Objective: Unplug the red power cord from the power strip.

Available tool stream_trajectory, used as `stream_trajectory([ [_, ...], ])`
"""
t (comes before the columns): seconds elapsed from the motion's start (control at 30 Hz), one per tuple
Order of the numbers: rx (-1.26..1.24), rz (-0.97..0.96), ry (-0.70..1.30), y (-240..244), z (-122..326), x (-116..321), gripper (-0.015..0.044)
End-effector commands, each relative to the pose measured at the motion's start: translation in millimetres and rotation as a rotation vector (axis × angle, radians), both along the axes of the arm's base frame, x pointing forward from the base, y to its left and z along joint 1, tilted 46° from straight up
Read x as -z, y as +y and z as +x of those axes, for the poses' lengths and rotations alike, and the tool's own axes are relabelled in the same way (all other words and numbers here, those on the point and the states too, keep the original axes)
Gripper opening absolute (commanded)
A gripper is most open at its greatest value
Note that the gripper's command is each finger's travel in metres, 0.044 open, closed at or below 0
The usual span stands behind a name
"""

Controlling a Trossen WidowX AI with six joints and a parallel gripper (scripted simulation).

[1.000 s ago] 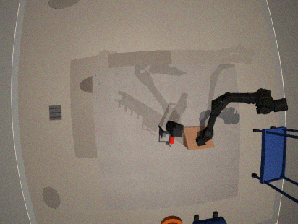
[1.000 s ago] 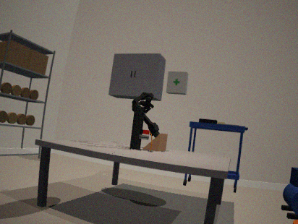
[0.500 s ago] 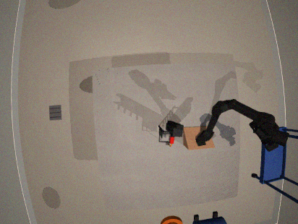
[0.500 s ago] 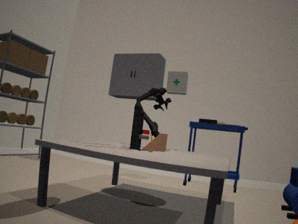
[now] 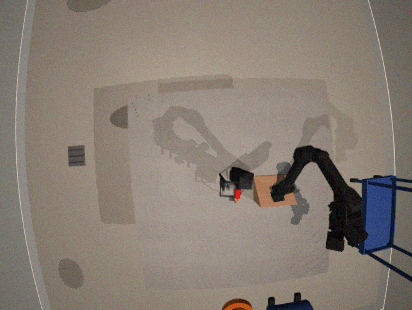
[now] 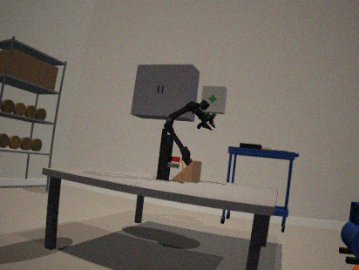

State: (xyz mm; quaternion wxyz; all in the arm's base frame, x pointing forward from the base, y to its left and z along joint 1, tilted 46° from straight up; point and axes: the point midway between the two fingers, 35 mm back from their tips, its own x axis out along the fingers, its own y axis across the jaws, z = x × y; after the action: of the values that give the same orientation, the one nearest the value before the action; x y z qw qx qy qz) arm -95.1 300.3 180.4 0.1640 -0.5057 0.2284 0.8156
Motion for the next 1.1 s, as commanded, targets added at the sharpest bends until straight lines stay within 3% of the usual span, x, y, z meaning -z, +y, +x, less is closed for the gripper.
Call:
stream_trajectory([
  [0.0, 0.188, -0.094, -0.139, 3, 66, 30, 0.016],
  [0.27, 0.525, -0.325, -0.393, -34, 190, 77, 0.016],
  [0.57, 0.833, -0.673, -0.633, -138, 298, 109, 0.016],
  [0.8, 0.984, -0.986, -0.764, -242, 339, 120, 0.016],
  [1.07, 0.993, -1.015, -0.773, -251, 341, 121, 0.016],
])
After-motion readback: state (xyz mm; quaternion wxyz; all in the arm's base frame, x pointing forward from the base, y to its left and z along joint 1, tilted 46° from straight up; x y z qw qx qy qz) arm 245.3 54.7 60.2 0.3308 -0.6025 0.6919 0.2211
